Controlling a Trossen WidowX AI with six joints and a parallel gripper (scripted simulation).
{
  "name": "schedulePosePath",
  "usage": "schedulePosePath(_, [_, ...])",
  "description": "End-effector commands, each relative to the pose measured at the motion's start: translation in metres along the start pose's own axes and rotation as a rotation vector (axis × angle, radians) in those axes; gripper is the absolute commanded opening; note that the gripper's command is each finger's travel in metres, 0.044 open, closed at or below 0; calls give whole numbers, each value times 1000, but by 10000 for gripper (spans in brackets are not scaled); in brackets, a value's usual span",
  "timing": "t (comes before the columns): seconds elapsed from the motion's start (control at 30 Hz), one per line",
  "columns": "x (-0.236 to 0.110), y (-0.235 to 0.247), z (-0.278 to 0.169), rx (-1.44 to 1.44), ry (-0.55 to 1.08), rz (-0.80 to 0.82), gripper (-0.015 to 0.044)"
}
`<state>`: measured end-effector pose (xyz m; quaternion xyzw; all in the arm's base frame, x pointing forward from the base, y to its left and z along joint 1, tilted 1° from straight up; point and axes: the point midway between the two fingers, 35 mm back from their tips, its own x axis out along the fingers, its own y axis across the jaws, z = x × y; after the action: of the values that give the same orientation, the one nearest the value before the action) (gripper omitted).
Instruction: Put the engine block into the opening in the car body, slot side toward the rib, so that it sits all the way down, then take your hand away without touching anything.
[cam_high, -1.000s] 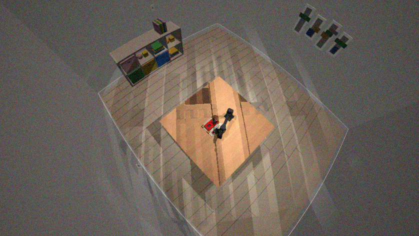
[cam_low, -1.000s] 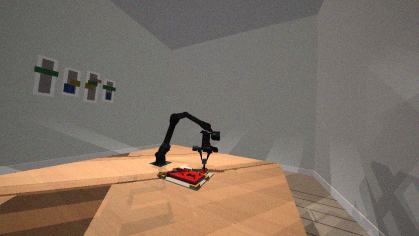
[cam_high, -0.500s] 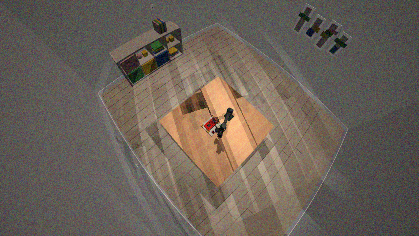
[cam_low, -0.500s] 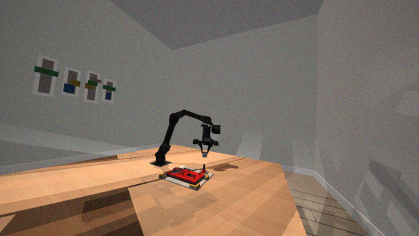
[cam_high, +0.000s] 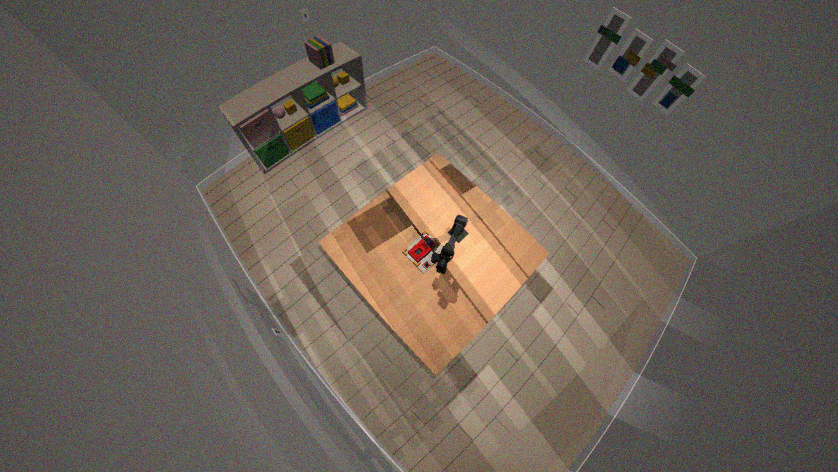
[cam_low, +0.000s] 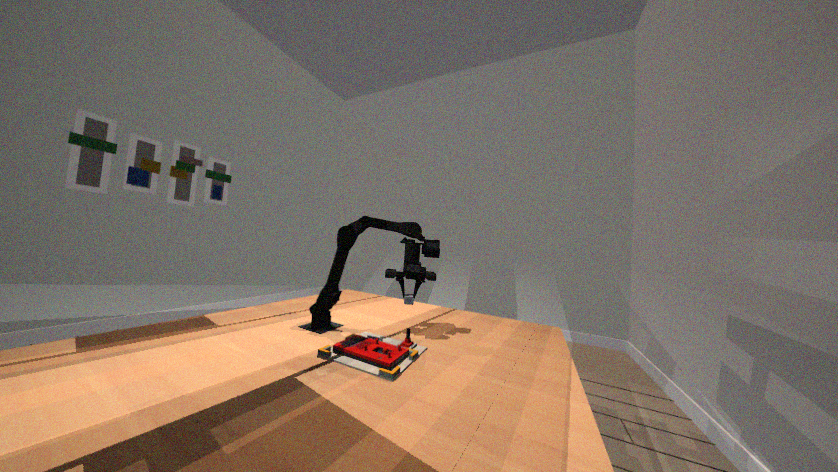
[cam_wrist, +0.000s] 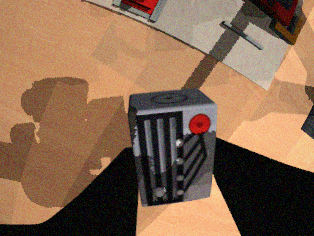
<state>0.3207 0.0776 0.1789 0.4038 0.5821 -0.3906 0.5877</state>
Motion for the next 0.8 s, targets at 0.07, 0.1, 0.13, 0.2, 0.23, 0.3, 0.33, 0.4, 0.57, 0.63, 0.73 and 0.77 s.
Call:
schedulePosePath(0.07, [2,-1,13,-51,-7,1,0])
schedulePosePath(0.1, [3,-1,16,-63,-8,0,0])
schedulePosePath(0.13, [5,-1,19,-76,-9,0,0])
schedulePosePath(0.2, [7,-2,25,-103,-10,0,0])
schedulePosePath(0.23, [8,-2,28,-118,-11,0,0])
schedulePosePath(0.3, [10,-3,34,-147,-11,0,0])
schedulePosePath(0.33, [11,-3,37,-162,-12,0,0])
schedulePosePath(0.4, [13,-4,43,-191,-12,0,0])
schedulePosePath(0.57, [19,-7,58,-267,-14,-1,0])
schedulePosePath(0.63, [21,-8,64,-298,-14,-1,0])
schedulePosePath(0.73, [24,-10,72,-345,-14,-2,0])
schedulePosePath(0.77, [25,-11,75,-361,-14,-2,0])
